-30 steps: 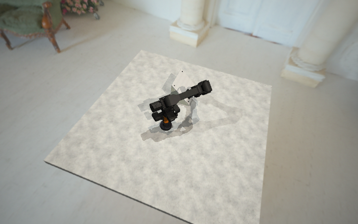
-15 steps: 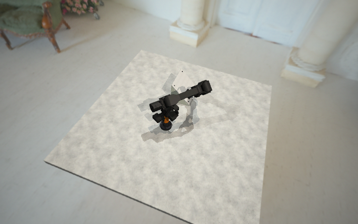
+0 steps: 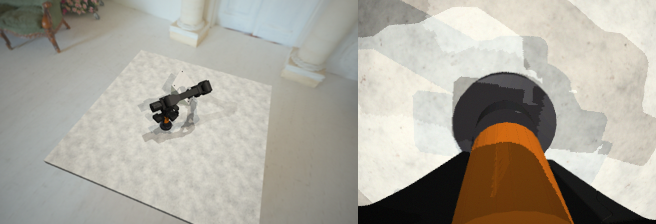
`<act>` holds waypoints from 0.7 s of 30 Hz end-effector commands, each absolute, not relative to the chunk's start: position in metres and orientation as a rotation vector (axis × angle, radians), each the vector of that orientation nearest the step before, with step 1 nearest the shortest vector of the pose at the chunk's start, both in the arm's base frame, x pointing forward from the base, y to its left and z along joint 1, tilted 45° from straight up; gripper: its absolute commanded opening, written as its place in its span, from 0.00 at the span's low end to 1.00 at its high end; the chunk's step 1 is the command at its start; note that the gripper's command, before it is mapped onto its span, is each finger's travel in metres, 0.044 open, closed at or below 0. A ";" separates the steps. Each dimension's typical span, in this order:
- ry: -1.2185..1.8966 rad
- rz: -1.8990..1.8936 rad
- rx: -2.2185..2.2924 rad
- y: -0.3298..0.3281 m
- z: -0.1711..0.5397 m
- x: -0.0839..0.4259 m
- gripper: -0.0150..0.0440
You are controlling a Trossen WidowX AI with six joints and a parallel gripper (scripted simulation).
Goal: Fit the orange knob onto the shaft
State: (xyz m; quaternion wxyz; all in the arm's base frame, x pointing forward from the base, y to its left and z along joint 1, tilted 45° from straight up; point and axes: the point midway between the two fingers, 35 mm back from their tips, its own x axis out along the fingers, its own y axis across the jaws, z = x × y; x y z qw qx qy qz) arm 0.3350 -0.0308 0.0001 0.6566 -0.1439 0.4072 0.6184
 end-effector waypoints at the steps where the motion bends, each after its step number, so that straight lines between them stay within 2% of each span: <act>1: 0.919 1.402 -0.330 -0.031 0.000 0.335 0.25; 21: 0.774 1.502 -0.488 -0.032 0.001 0.335 0.25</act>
